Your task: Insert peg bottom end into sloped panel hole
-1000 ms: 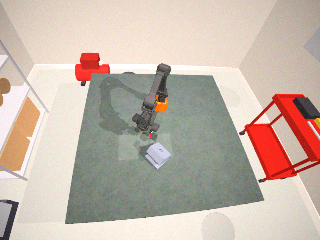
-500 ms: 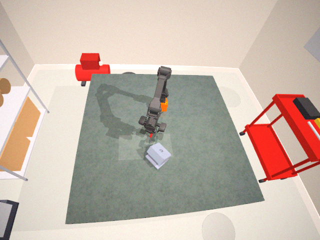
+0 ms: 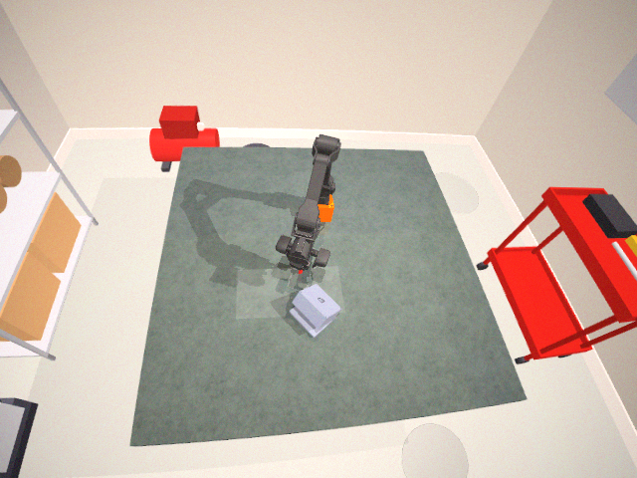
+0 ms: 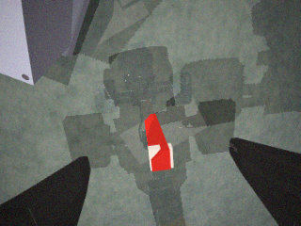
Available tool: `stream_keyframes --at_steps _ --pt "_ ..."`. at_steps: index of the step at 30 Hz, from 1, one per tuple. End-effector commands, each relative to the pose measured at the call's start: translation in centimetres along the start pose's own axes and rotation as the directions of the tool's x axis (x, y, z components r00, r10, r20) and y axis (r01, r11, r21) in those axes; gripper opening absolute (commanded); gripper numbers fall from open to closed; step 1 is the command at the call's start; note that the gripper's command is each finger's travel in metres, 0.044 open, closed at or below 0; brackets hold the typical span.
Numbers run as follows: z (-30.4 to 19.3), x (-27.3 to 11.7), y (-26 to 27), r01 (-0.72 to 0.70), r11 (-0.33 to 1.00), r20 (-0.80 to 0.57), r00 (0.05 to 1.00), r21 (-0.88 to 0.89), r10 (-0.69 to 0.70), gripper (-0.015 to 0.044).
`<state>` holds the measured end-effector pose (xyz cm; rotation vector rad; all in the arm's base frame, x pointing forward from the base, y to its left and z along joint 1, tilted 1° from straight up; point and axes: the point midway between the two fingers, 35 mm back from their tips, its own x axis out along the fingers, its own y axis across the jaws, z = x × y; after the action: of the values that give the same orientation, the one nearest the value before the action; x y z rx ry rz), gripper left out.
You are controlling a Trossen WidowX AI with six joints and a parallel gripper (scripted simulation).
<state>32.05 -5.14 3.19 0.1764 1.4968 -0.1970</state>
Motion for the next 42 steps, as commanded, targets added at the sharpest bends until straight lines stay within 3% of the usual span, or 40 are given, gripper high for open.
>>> stream_keyframes --at_steps 1,28,42 --pt "-0.4 1.0 0.0 -0.003 1.0 -0.013 1.0 -0.003 0.003 0.044" --pt "-0.6 4.3 0.0 -0.003 1.0 -0.014 1.0 -0.003 0.003 0.044" --pt "-0.3 4.0 -0.1 0.001 1.0 -0.006 1.0 0.0 -0.001 0.0072"
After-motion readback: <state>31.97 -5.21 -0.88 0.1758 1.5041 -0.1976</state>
